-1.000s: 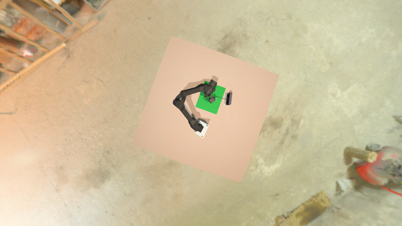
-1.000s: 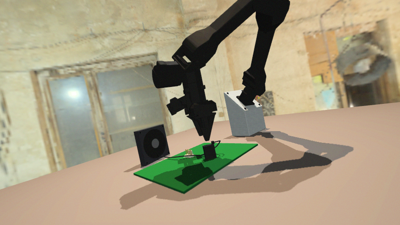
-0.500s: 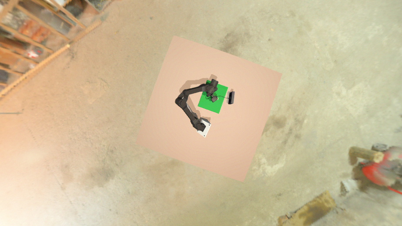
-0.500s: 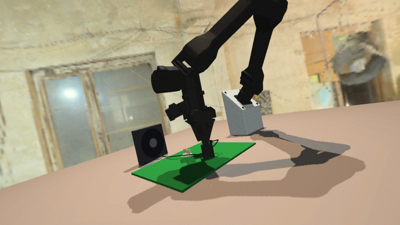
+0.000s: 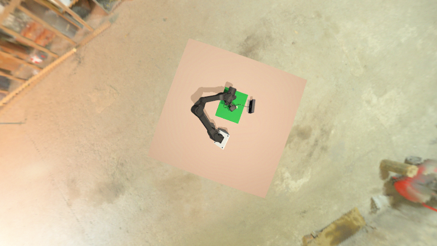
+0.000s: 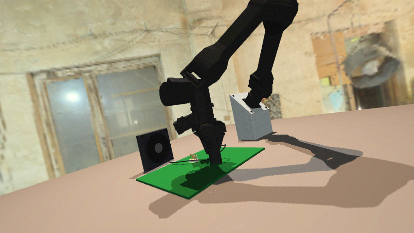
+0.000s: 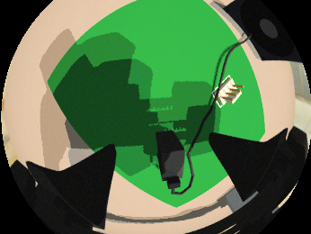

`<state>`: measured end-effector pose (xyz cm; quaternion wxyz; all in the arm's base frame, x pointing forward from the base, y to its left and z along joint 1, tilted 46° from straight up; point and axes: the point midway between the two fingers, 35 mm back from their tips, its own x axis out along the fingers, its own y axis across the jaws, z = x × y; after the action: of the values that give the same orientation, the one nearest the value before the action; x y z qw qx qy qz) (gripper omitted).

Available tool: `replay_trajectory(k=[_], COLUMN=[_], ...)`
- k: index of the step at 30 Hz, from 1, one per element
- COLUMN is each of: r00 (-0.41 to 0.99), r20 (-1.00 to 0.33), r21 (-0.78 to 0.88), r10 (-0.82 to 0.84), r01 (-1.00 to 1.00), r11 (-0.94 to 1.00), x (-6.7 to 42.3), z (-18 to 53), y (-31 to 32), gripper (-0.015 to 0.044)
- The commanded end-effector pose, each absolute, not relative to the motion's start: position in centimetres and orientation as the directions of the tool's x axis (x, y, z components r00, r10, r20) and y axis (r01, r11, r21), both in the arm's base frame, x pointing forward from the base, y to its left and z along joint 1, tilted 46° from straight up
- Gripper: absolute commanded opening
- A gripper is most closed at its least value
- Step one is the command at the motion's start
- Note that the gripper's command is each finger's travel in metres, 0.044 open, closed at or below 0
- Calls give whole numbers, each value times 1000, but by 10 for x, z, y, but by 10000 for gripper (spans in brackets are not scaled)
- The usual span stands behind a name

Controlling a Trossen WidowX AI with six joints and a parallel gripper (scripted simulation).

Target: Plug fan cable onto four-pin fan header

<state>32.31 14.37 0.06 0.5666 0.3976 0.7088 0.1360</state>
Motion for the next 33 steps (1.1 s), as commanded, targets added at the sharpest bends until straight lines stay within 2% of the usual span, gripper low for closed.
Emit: replay_trajectory(k=[1,10,26,30,33], r00=[-58,-58,-51,-51,-56], r20=[-690,-690,-695,-695,-693], r21=[639,639,639,639,637], r10=[721,721,717,717,718], r01=[420,420,414,414,418], r11=[645,645,648,648,648], x=[318,318,320,321,323], z=[-6,-7,-5,-3,21], y=[149,149,148,145,119], gripper=[440,440,20,0,0])
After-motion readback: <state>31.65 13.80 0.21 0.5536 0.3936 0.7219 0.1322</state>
